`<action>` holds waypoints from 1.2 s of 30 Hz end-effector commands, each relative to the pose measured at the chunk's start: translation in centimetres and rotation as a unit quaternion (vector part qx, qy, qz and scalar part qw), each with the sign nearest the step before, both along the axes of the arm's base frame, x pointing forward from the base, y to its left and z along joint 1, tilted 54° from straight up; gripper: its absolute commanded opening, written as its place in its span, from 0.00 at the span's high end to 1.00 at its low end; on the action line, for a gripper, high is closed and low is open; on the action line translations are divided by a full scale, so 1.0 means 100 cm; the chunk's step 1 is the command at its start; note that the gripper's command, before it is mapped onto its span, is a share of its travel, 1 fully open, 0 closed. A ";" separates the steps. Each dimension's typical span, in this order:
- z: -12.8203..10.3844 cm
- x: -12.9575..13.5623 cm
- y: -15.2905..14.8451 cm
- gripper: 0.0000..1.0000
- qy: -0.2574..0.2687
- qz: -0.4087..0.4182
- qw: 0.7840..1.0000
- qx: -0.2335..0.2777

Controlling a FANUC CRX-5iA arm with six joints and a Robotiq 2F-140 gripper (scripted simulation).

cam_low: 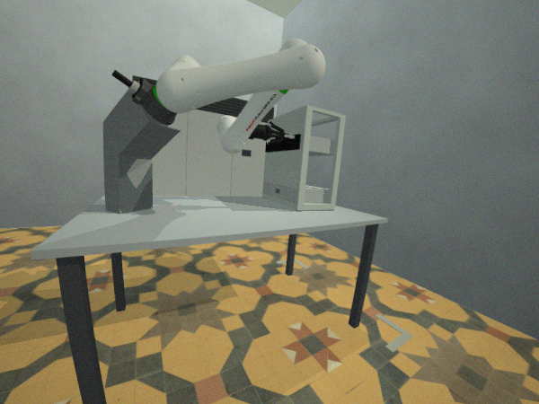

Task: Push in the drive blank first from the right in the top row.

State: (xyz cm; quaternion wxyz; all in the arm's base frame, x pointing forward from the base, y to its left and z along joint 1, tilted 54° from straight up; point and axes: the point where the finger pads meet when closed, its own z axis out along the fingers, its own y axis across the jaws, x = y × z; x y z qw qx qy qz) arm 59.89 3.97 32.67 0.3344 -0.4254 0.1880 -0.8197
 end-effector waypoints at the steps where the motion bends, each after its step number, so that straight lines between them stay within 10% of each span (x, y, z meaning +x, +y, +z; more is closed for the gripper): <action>1: 0.000 0.000 0.001 0.90 0.000 0.000 1.000 0.000; 36: -0.023 -0.034 0.001 0.90 0.000 0.000 1.000 0.000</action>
